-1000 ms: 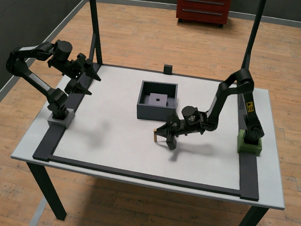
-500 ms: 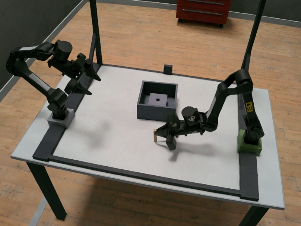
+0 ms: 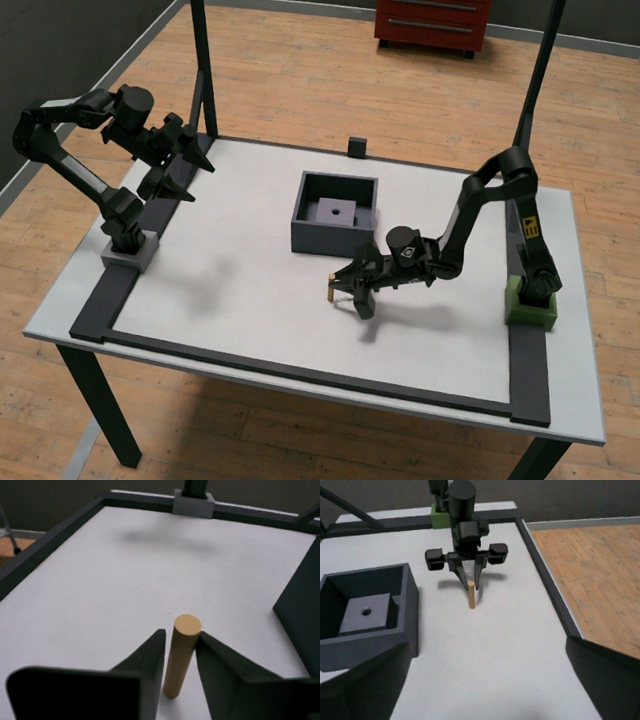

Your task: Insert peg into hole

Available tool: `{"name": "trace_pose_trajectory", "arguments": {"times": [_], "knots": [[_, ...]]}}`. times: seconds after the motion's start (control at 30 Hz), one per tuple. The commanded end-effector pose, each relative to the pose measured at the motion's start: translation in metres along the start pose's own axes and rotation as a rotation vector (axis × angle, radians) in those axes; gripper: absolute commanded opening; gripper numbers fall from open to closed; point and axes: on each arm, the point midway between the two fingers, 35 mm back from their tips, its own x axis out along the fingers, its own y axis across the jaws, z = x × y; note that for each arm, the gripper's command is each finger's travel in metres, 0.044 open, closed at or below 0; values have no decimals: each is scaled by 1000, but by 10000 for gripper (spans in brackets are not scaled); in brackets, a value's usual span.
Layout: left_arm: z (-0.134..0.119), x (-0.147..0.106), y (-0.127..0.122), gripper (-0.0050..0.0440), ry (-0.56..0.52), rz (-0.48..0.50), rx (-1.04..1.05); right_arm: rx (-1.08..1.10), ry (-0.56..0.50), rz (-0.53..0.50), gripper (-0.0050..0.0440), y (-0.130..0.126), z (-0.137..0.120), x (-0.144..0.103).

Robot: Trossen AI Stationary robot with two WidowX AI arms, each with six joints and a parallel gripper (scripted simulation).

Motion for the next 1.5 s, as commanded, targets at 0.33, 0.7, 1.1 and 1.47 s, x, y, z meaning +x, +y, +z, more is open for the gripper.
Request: {"name": "trace_pose_trajectory", "arguments": {"times": [0.33, 0.7, 1.1, 1.47], "knots": [[10, -12, 1, 130, -26, -2, 9, -2, -7, -1, 440, 0, 2, -2], [2, -72, 1, 130, -20, -1, 9, -2, -7, -1, 440, 0, 2, -2], [30, -64, -2, 370, 17, 11, 17, -2, -7, -1, 440, 0, 2, -2], [70, -53, -5, 440, 74, 29, 16, -2, -7, -1, 440, 0, 2, -2]]}}
